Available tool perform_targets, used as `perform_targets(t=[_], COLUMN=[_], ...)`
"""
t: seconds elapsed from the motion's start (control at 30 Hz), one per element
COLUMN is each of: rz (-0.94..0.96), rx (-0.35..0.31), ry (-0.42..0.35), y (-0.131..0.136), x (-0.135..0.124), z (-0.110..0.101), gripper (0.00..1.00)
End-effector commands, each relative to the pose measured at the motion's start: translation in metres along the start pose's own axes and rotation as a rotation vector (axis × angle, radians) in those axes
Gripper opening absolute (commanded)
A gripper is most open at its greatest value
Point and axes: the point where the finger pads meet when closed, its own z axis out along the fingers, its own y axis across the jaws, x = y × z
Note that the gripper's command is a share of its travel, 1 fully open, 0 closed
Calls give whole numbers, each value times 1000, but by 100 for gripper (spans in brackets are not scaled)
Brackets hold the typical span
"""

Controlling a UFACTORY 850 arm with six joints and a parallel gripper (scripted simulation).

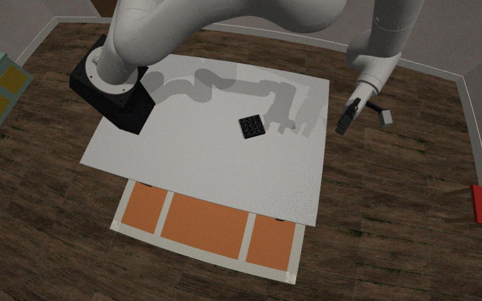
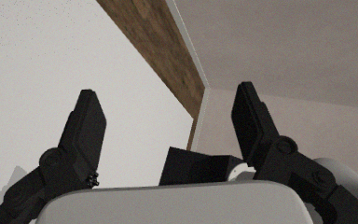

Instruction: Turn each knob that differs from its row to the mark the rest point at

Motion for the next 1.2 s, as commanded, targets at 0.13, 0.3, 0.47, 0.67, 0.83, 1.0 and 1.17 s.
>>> perform_targets(t=[0.13, 0.3, 0.47, 0.67, 0.83, 1.0, 1.17], rz=[2, 2, 2, 4, -6, -28, -62], rx=[1, 1, 1, 10, 78, 138, 207], ry=[0, 0, 0, 22, 173, 270, 361], y=[1, 1, 1, -2, -28, -47, -67], x=[1, 1, 1, 3, 10, 11, 8], z=[-1, -1, -1, 2, 18, 26, 32], gripper=[100, 100, 100, 100, 100, 100, 100])
